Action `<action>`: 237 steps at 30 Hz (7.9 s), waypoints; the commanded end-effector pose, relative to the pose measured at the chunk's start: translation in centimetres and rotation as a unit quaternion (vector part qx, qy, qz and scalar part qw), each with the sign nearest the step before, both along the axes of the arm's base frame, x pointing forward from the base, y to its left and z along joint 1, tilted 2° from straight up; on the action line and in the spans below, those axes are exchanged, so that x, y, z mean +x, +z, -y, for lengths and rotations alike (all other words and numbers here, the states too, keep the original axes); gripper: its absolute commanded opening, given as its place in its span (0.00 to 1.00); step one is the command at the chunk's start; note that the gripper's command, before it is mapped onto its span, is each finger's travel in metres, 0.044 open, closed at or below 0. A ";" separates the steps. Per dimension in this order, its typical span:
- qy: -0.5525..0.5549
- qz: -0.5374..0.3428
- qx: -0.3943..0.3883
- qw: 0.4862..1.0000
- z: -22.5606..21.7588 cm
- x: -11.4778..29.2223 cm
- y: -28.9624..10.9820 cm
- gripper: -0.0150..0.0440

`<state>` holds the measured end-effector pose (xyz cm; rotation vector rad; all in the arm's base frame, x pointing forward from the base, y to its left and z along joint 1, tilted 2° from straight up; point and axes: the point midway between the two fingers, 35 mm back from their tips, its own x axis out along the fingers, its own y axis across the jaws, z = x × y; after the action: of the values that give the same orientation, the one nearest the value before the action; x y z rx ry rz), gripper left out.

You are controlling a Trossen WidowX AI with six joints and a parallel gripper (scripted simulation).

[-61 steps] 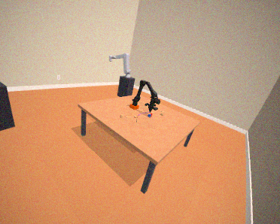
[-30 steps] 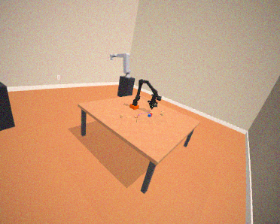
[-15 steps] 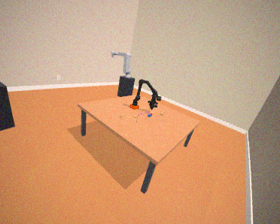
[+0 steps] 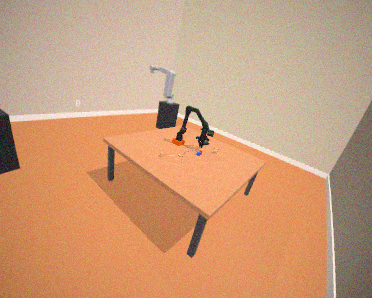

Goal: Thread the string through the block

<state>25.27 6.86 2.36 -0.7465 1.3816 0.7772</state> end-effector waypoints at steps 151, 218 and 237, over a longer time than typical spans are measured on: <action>-0.712 -0.057 -0.030 0.699 7.7 1.8 2.8 0.25; -0.992 -0.029 -0.086 -0.084 16.5 1.4 2.6 0.25; -0.942 -0.004 -0.100 -0.320 19.0 0.8 2.5 0.25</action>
<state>26.18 -11.76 5.04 -2.0648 -0.5848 2.5641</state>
